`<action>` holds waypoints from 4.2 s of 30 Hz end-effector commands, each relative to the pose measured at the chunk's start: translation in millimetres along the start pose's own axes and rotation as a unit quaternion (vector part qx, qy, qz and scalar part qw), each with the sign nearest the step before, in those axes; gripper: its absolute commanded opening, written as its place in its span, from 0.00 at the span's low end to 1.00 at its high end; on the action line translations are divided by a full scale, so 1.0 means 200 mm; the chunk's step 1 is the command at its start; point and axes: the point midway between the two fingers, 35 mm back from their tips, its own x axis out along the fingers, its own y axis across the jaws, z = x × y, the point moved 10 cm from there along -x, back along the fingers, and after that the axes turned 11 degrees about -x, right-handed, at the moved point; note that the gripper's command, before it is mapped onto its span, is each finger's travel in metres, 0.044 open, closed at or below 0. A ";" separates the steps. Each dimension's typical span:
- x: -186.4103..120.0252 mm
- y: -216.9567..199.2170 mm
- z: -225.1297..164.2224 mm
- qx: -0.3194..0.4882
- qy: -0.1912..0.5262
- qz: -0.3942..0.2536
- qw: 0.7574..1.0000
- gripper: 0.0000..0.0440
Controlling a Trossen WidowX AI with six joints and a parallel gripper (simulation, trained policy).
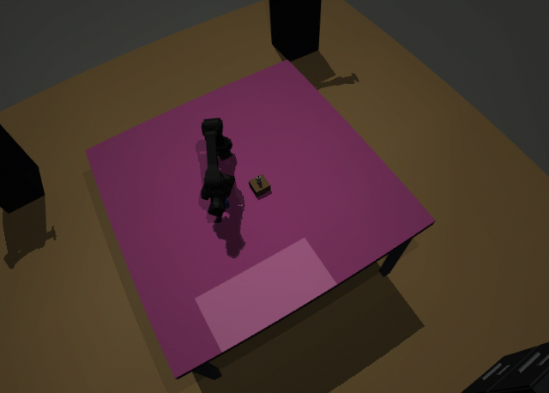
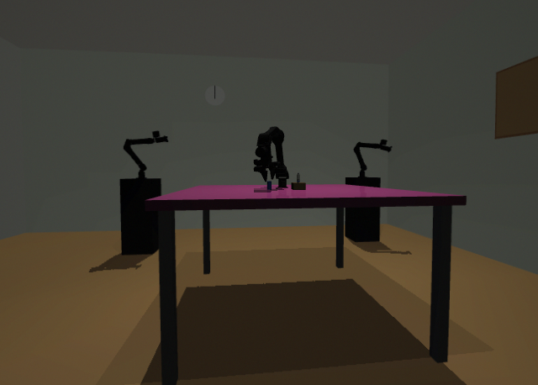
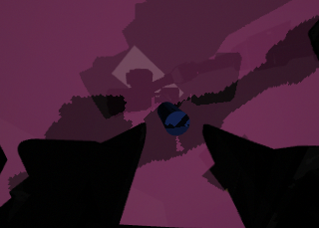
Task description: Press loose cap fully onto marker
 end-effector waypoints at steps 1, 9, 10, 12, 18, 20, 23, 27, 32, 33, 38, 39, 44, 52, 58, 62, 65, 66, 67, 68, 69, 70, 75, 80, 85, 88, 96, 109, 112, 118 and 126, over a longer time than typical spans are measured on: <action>0.06 0.00 0.00 -0.009 0.000 -0.012 1.000 0.62; 0.16 -0.01 -0.01 -0.032 -0.003 -0.024 0.999 0.58; 0.17 -0.01 -0.01 -0.035 -0.005 -0.024 0.999 0.57; 0.18 -0.01 -0.01 -0.041 -0.008 -0.025 0.999 0.55; 0.17 -0.02 -0.01 -0.055 -0.016 -0.012 0.998 0.31; 0.15 -0.03 -0.02 -0.059 -0.016 -0.006 0.998 0.23; 0.11 -0.04 -0.03 -0.067 -0.018 0.010 0.998 0.22; 0.04 -0.05 -0.06 -0.079 -0.018 0.032 0.996 0.25; -0.04 -0.07 -0.11 -0.093 -0.016 0.055 0.994 0.27; -0.06 -0.08 -0.12 -0.096 -0.016 0.058 0.994 0.27; -0.13 -0.12 -0.19 -0.109 -0.013 0.070 0.991 0.27; -0.14 -0.14 -0.21 -0.111 -0.013 0.072 0.991 0.27; -0.20 -0.21 -0.30 -0.124 -0.010 0.075 0.989 0.25; -0.26 -0.35 -0.43 -0.146 -0.008 0.069 0.987 0.22; -0.28 -0.46 -0.52 -0.163 -0.009 0.063 0.985 0.19; -0.29 -0.54 -0.58 -0.175 -0.011 0.059 0.983 0.17; -0.30 -0.59 -0.61 -0.184 -0.012 0.057 0.981 0.16; -0.30 -0.61 -0.62 -0.186 -0.012 0.056 0.981 0.15; -0.30 -0.63 -0.63 -0.189 -0.013 0.056 0.980 0.15; -0.30 -0.64 -0.64 -0.191 -0.013 0.055 0.980 0.14; -0.30 -0.66 -0.65 -0.193 -0.014 0.055 0.980 0.14; -0.30 -0.67 -0.65 -0.195 -0.014 0.054 0.979 0.13; -0.30 -0.72 -0.68 -0.202 -0.017 0.053 0.978 0.11; -0.27 -0.73 -0.70 -0.206 -0.022 0.049 0.977 0.08; -0.23 -0.73 -0.71 -0.209 -0.026 0.046 0.977 0.07; -0.21 -0.73 -0.72 -0.209 -0.029 0.044 0.976 0.06; -0.13 -0.70 -0.72 -0.214 -0.034 0.034 0.976 0.04; -0.04 -0.68 -0.72 -0.223 -0.038 0.021 0.974 0.02; -0.04 -0.68 -0.72 -0.223 -0.038 0.021 0.974 0.02; 0.01 -0.67 -0.72 -0.228 -0.039 0.016 0.973 0.01; 0.08 -0.66 -0.72 -0.244 -0.039 0.014 0.969 0.00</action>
